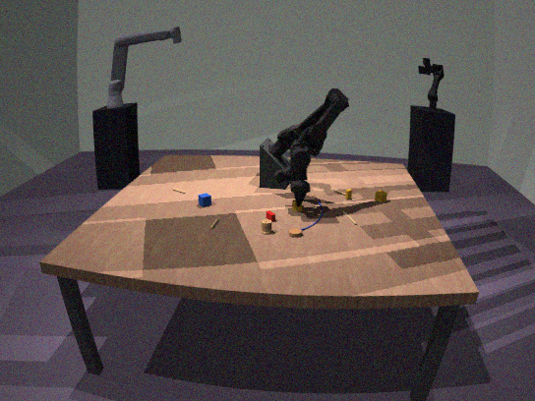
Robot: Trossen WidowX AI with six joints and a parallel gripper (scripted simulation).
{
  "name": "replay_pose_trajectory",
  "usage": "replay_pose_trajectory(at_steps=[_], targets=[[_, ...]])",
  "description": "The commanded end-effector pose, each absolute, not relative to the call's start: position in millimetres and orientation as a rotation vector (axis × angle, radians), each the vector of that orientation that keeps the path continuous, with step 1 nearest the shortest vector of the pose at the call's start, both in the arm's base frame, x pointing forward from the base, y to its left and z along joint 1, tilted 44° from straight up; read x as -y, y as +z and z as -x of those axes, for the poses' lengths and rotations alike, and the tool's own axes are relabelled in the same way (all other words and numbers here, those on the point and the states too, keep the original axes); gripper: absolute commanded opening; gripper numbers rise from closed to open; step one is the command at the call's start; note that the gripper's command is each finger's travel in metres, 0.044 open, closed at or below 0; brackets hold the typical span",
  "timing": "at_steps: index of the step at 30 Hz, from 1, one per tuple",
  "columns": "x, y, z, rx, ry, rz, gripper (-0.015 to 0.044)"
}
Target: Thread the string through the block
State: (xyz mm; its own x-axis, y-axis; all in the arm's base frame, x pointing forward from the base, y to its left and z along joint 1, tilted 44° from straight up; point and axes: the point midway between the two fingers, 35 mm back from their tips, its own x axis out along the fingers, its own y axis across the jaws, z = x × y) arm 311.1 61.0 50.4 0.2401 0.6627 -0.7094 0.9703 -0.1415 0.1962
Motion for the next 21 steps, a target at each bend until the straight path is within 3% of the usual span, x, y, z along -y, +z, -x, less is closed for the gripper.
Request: replay_pose_trajectory(at_steps=[1,16,21], targets=[[-63.2,43.7,-308.6,-1.501,-0.642,-1.885,0.0245],[-63.2,43.7,-308.6,-1.501,-0.642,-1.885,0.0245],[-63.3,45.4,-309.4,-1.501,-0.632,-1.883,0.0113]])
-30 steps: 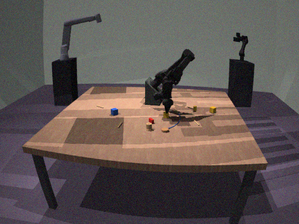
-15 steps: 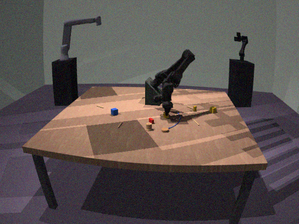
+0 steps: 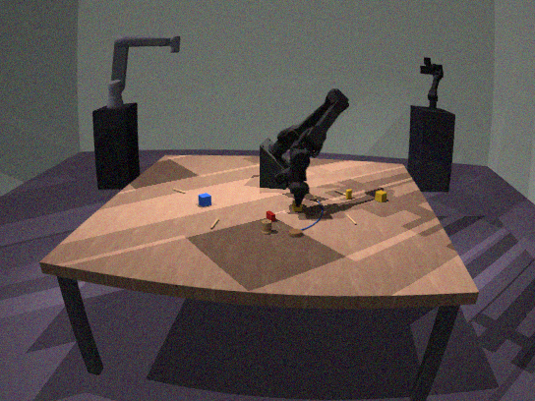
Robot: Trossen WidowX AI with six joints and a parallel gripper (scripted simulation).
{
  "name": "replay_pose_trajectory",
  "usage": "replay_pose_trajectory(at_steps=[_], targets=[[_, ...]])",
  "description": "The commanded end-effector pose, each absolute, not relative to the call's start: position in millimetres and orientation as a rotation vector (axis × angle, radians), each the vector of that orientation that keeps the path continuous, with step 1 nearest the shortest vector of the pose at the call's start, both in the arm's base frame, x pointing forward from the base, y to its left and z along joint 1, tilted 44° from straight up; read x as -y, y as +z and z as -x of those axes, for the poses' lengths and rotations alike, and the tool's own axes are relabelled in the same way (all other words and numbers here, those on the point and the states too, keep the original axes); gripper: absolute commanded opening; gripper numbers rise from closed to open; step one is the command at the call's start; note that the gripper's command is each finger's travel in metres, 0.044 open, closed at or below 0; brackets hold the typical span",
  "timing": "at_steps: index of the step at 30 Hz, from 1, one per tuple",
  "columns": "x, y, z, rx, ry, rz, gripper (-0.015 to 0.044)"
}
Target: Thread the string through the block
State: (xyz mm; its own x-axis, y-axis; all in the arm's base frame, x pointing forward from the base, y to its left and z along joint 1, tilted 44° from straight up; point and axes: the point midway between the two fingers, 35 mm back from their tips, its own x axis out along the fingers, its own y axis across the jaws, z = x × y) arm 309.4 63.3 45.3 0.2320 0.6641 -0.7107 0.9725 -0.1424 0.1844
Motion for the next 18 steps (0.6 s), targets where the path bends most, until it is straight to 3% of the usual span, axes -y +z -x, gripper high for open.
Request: replay_pose_trajectory(at_steps=[1,7,9,18], targets=[[-63.3,45.4,-309.4,-1.501,-0.632,-1.883,0.0087],[-63.3,45.4,-309.4,-1.501,-0.632,-1.883,0.0047],[-63.3,45.4,-309.4,-1.501,-0.632,-1.883,0.0000],[-60.9,47.8,-308.7,-1.500,-0.632,-1.883,0.0000]])
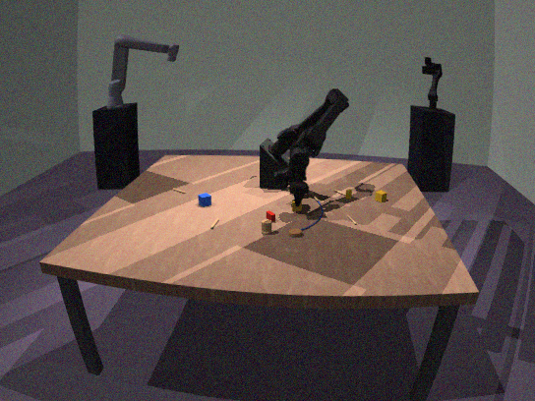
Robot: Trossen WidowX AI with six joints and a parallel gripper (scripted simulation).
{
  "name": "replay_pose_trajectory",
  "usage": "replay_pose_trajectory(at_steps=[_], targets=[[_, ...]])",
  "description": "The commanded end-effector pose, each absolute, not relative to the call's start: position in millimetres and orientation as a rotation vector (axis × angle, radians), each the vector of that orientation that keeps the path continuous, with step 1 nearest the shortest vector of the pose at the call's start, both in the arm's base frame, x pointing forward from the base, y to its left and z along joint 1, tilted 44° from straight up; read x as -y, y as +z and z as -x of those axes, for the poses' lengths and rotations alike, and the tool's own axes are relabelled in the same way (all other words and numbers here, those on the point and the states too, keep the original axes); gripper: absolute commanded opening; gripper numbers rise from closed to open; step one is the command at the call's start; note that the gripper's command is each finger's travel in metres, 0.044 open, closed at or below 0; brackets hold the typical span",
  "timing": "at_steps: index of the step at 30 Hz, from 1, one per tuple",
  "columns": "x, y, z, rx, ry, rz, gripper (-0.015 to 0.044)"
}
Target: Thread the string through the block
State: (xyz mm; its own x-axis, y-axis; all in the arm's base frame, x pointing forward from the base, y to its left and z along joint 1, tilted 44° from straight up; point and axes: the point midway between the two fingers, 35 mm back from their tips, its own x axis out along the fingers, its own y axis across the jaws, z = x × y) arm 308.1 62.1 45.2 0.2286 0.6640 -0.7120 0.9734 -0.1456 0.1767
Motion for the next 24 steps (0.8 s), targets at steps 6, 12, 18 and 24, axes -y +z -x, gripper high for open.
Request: replay_pose_trajectory(at_steps=[6,12,18,24], targets=[[-58.3,50.6,-307.8,-1.500,-0.632,-1.882,0.0000],[-55.6,53.4,-306.9,-1.500,-0.633,-1.882,0.0000],[-53.4,55.9,-306.1,-1.500,-0.633,-1.882,0.0000],[-53.3,56.0,-306.0,-1.500,-0.633,-1.882,0.0000]])
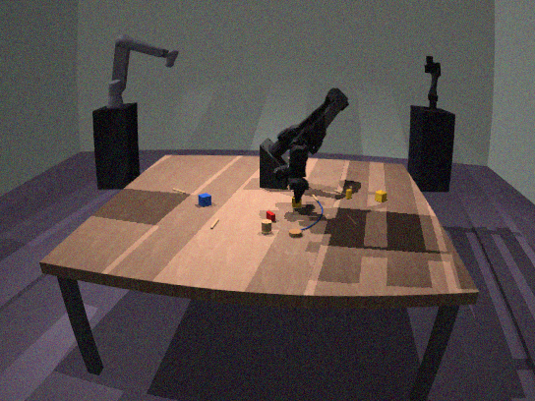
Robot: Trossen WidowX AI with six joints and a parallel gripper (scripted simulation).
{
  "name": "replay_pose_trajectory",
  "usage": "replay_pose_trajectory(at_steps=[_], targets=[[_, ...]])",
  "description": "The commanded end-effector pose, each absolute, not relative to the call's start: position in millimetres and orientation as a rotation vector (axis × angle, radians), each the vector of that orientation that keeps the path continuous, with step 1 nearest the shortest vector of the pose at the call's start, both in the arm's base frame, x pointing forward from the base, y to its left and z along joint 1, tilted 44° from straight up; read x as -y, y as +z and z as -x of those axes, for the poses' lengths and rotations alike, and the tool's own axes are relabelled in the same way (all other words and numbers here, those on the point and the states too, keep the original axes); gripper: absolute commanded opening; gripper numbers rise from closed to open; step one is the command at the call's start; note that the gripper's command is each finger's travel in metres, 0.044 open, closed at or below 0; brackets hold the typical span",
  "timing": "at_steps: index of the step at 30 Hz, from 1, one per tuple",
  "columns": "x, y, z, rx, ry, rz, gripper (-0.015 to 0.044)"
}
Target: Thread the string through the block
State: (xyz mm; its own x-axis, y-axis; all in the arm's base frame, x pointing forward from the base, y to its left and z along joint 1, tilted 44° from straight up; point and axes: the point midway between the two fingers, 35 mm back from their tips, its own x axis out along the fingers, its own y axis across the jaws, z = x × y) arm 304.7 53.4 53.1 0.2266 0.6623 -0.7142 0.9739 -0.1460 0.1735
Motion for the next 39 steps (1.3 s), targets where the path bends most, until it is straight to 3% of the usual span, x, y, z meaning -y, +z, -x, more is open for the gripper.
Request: replay_pose_trajectory(at_steps=[1,39], targets=[[-53,56,-306,-1.500,-0.633,-1.882,0.0000],[-72,65,-307,-1.277,-0.905,-1.669,0.0000]])
